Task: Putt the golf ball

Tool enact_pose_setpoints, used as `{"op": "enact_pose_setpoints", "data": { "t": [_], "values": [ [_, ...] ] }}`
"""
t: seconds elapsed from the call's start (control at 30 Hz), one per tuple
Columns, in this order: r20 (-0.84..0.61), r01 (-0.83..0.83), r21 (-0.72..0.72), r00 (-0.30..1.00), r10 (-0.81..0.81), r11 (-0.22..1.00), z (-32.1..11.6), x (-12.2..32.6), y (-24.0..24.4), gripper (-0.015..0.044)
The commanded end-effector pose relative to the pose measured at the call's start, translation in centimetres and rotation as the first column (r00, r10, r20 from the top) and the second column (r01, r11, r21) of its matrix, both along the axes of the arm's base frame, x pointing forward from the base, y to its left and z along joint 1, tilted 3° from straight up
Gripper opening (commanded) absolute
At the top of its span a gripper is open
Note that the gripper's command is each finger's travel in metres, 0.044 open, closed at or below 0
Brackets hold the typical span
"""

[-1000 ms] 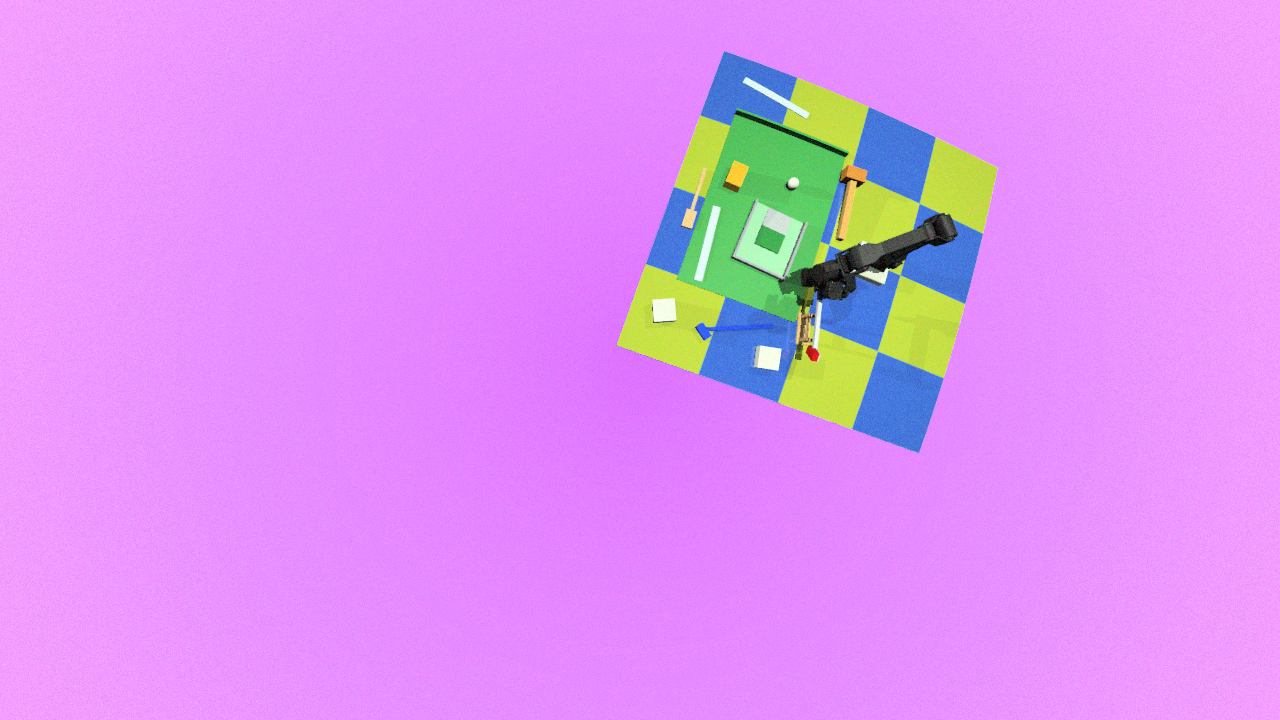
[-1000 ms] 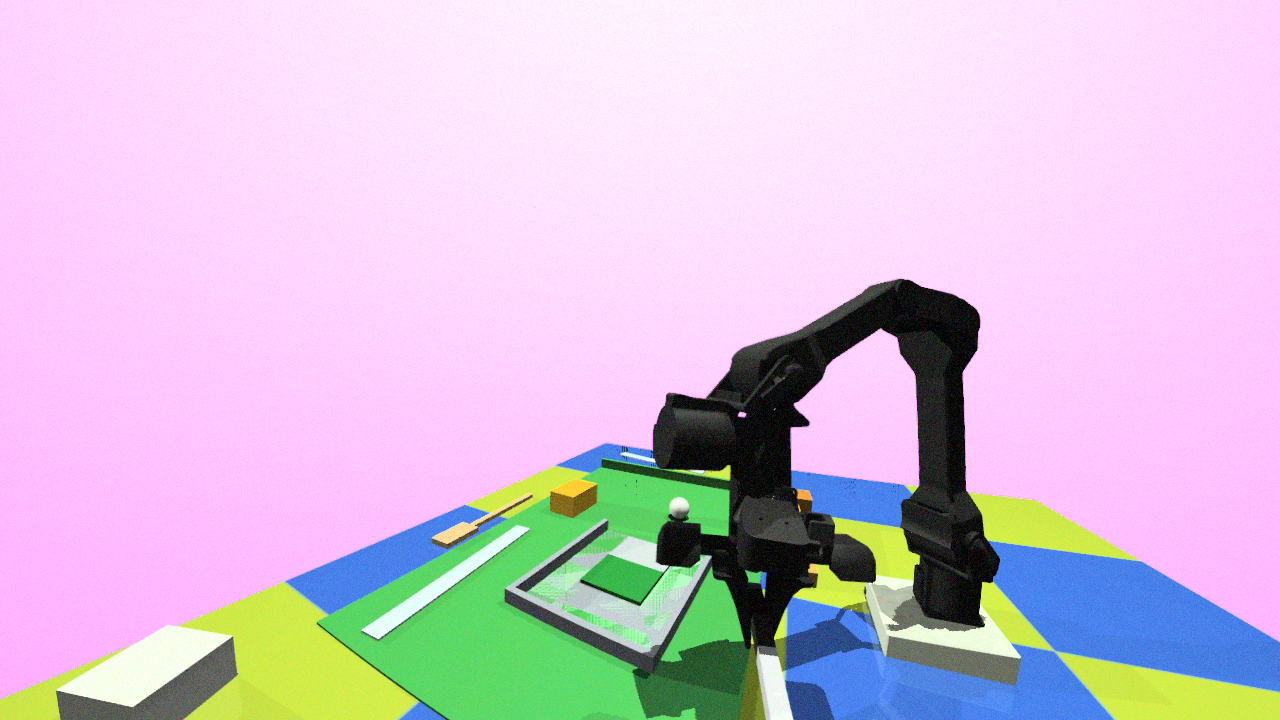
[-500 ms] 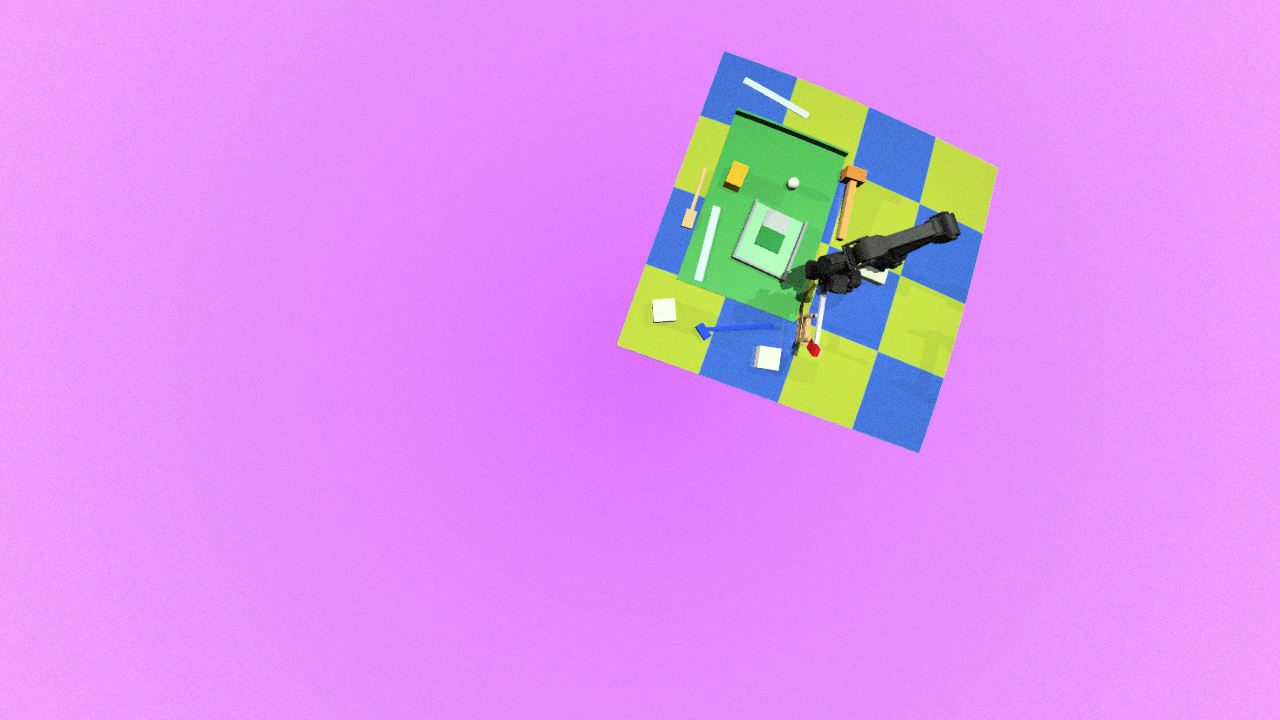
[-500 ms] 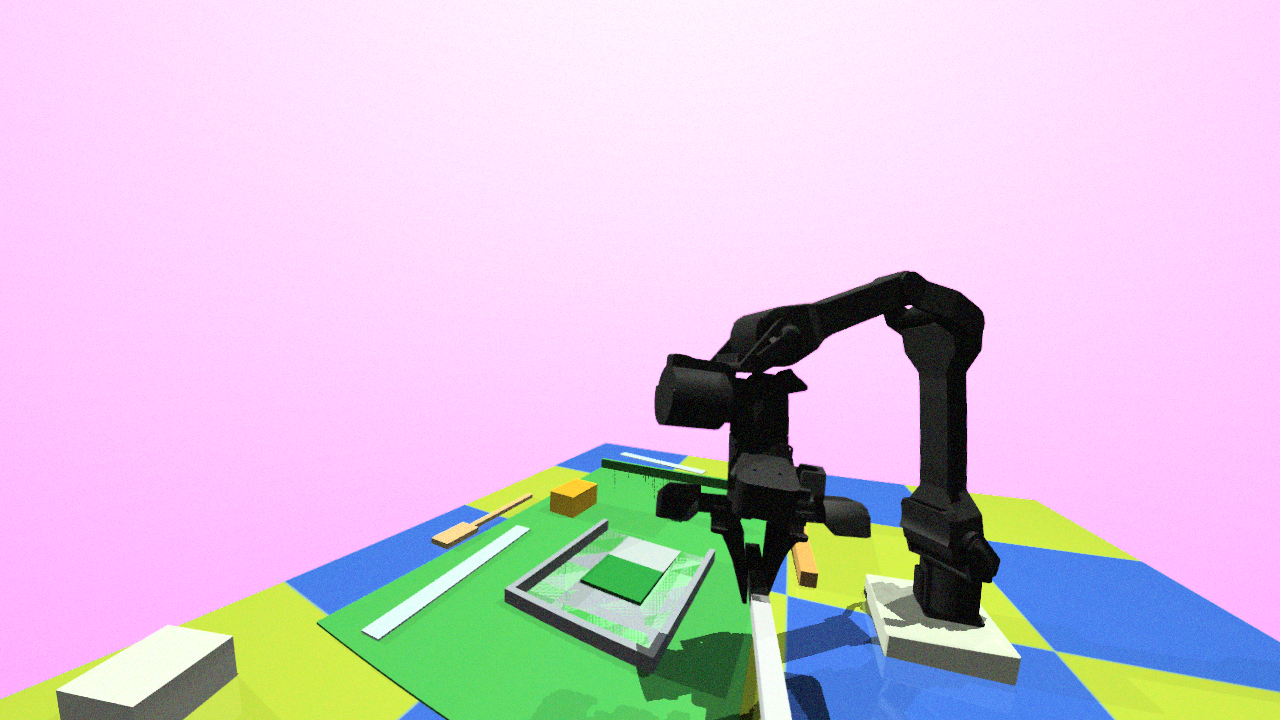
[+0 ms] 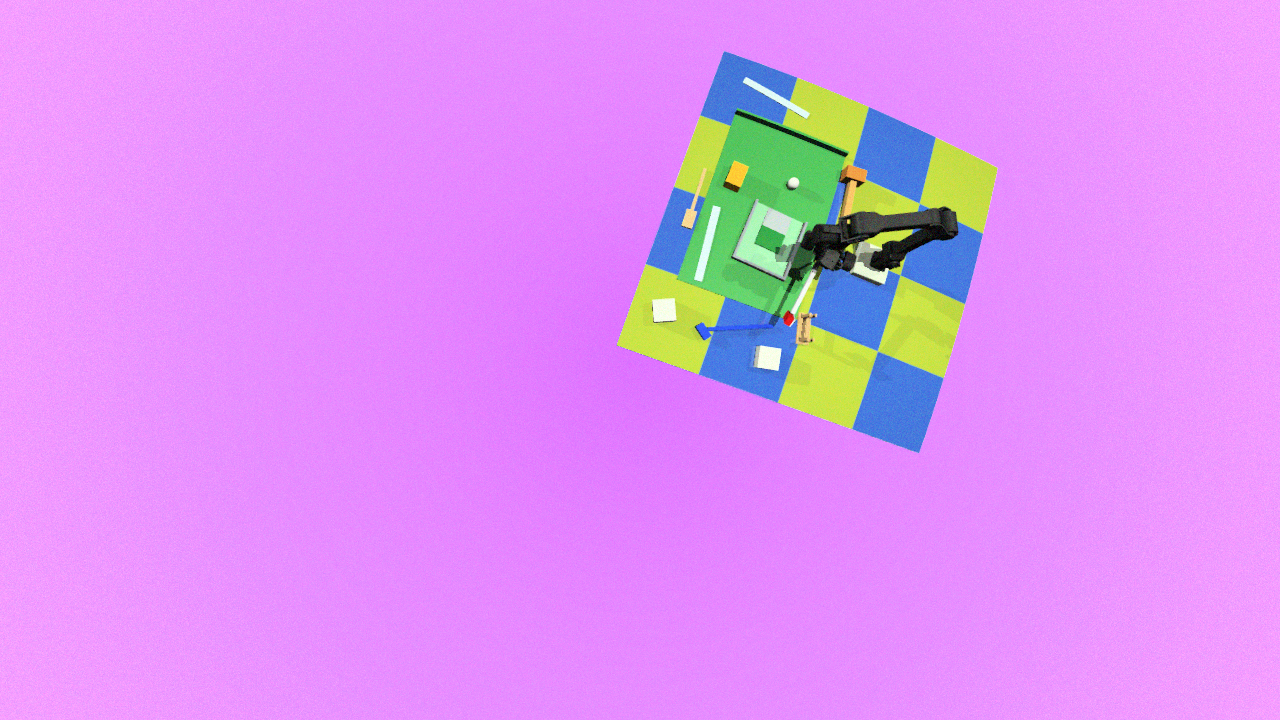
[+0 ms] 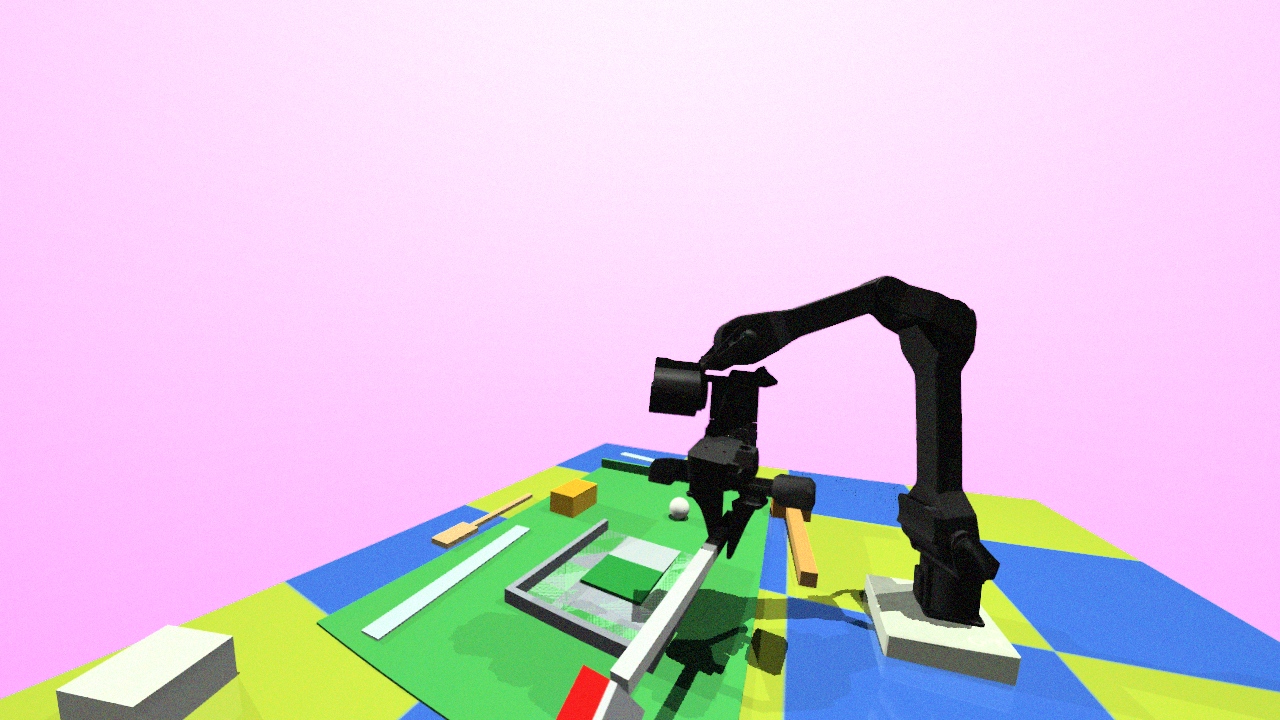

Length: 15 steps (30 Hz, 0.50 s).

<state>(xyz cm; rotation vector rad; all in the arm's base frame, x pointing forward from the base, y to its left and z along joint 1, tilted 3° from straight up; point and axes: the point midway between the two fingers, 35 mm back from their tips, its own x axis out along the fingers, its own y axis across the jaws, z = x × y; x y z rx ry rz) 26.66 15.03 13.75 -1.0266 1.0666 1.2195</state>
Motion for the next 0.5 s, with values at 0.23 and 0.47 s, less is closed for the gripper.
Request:
{"op": "enact_pose_setpoints", "data": {
  "t": [0.23,0.47],
  "values": [
    [0.002,0.253,-0.016,0.968,-0.253,0.967,0.8,2.4,-6.0,0.0000],
    [-0.003,0.397,-0.030,0.918,-0.397,0.917,1.0,3.0,-9.8,0.0000]
  ]
}}
